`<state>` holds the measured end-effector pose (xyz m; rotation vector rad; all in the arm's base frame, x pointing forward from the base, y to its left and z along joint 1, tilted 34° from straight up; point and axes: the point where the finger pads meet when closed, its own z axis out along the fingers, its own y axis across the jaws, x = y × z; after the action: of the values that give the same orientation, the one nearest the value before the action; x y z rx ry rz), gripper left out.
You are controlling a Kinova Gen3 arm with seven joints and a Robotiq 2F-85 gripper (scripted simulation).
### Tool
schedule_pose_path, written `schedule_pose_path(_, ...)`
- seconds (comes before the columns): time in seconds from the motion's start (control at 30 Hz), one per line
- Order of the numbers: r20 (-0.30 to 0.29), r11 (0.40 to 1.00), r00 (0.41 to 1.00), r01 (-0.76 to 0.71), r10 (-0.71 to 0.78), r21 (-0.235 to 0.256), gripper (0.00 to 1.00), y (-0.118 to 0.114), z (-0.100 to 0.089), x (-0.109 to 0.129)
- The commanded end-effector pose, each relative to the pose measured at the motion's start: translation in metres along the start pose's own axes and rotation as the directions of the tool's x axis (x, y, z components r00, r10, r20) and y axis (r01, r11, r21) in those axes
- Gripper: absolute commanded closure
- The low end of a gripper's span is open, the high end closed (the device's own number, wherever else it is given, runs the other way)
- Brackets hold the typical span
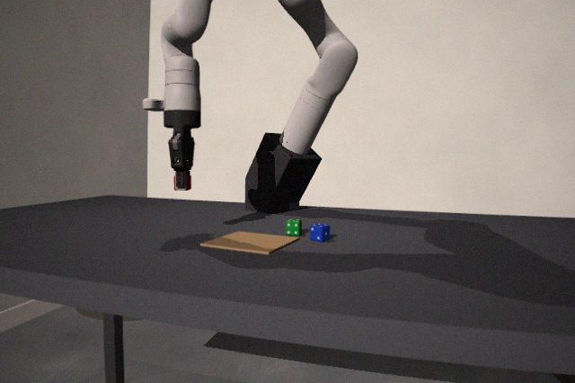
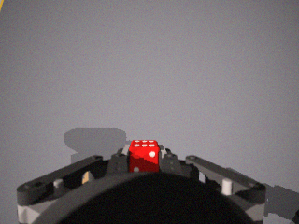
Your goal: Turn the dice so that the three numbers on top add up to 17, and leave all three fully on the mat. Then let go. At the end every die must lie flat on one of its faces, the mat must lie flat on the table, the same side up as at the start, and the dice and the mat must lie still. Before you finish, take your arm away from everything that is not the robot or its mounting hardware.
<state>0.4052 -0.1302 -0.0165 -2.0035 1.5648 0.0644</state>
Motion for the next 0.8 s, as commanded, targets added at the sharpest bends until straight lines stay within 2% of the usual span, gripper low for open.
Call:
schedule_pose_path(0.0,-0.015,1.0,1.0,-0.003,0.003,0.006,0.74,-0.0007,-0.0075,0.0056)
schedule_pose_path(0.33,-0.015,1.0,1.0,0.0,0.0,0.006,0.74,-0.0007,-0.0074,0.0056)
schedule_pose_path(0.6,-0.011,0.998,0.998,0.069,-0.069,0.003,0.74,-0.0005,-0.0062,0.004)
schedule_pose_path(0.77,-0.001,0.975,0.975,0.221,-0.221,-0.001,0.74,-0.0002,-0.0035,0.0011)
